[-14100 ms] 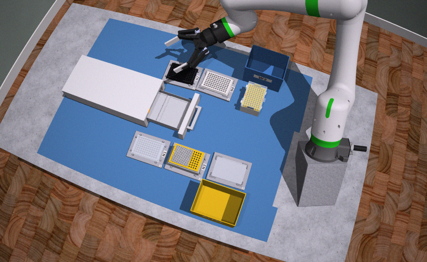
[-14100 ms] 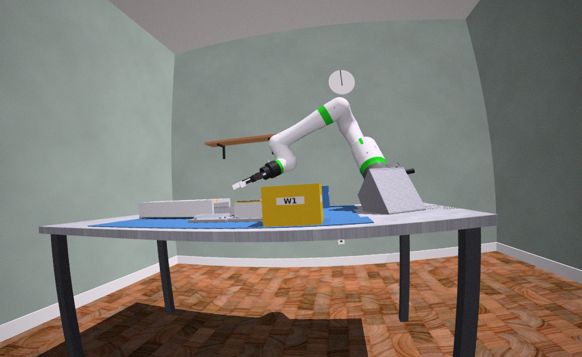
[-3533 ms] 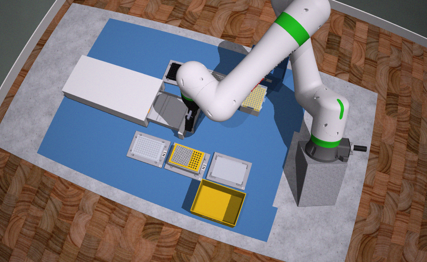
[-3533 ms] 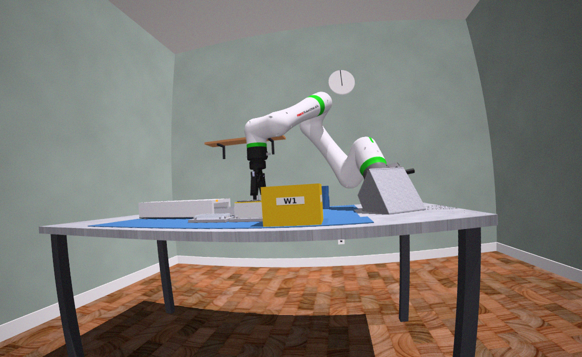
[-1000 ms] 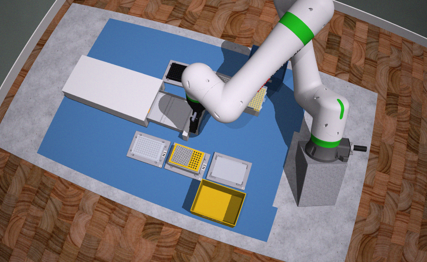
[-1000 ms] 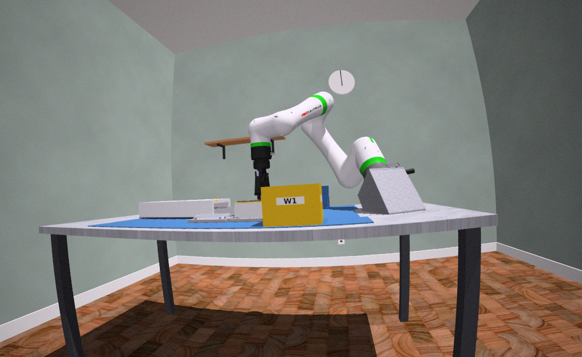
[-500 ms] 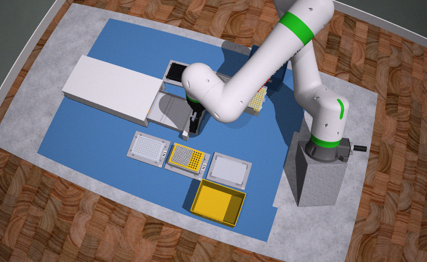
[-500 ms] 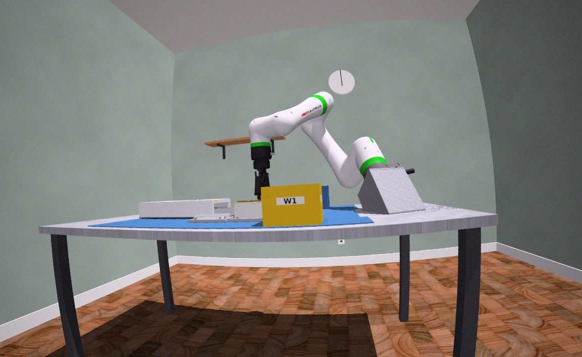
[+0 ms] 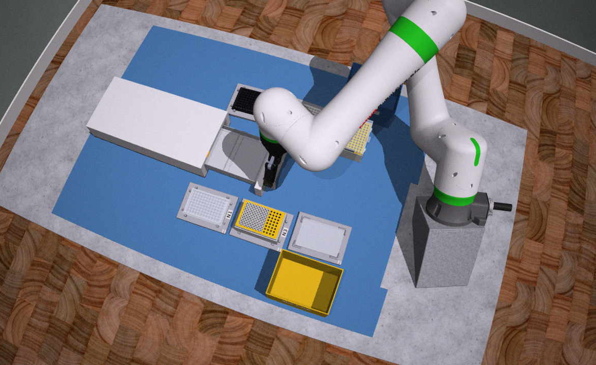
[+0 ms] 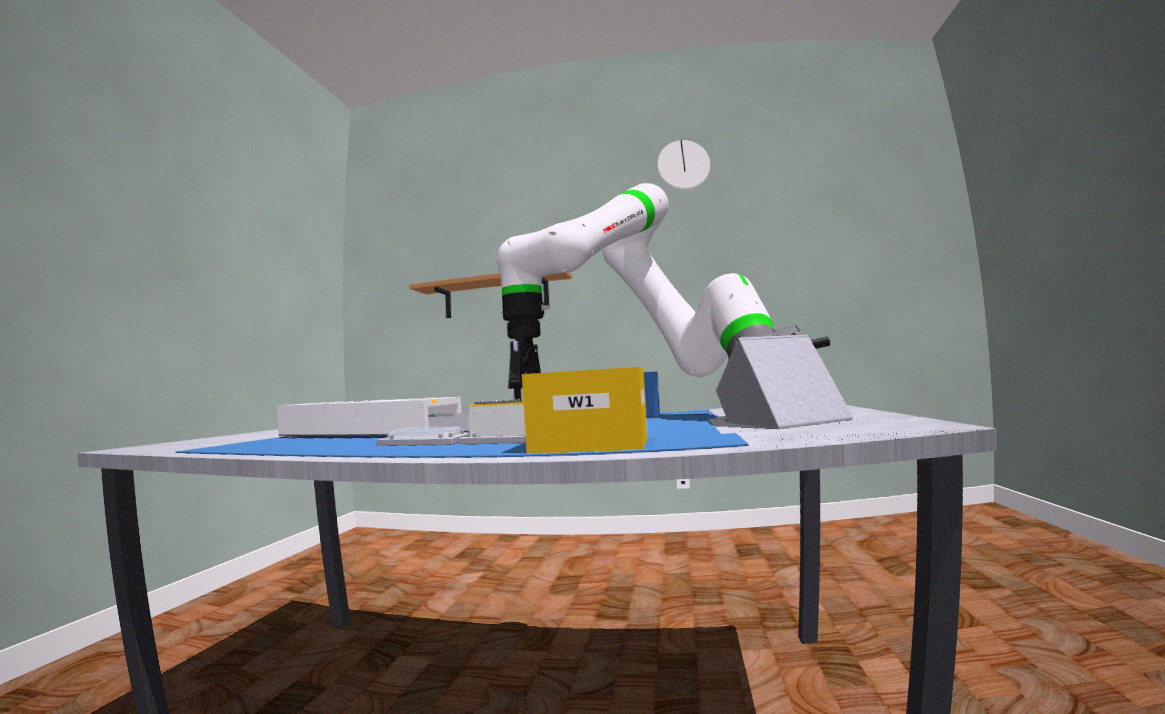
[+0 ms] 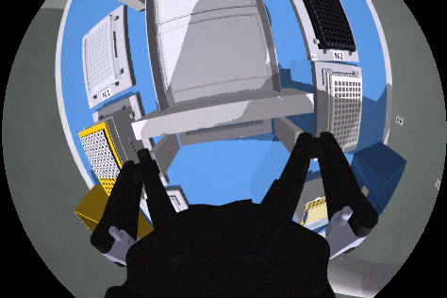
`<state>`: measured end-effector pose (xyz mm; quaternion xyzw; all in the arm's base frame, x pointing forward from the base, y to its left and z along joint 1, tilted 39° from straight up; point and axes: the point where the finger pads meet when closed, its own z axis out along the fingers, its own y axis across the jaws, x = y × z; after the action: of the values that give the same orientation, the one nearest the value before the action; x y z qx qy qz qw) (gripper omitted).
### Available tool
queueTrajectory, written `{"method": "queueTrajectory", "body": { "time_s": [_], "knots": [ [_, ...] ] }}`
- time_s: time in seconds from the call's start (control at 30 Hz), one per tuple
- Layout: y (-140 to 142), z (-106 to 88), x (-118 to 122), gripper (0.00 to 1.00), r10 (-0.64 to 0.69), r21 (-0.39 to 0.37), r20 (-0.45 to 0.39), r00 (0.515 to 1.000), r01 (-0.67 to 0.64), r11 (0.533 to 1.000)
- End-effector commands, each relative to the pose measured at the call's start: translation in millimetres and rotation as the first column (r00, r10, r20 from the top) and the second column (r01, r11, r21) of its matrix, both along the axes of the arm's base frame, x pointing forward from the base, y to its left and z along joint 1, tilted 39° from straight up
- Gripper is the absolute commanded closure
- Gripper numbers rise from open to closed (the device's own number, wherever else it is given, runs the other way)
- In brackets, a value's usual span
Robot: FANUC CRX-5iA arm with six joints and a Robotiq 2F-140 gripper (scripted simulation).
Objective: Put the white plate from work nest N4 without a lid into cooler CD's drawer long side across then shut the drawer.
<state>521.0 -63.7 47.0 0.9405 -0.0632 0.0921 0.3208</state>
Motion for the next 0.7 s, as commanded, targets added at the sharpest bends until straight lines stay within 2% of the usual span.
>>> {"method": "queueTrajectory", "body": {
  "time_s": [0.0,0.33,0.67],
  "knots": [
    [0.2,0.1,0.1,0.13,0.0,0.0,0.0,1.0,0.0,1.0],
    [0.2,0.1,0.1,0.13,0.0,0.0,0.0,1.0,0.0,1.0],
    [6.8,8.4,-1.3,0.13,0.0,0.0,0.0,1.0,0.0,1.0]
  ]
}}
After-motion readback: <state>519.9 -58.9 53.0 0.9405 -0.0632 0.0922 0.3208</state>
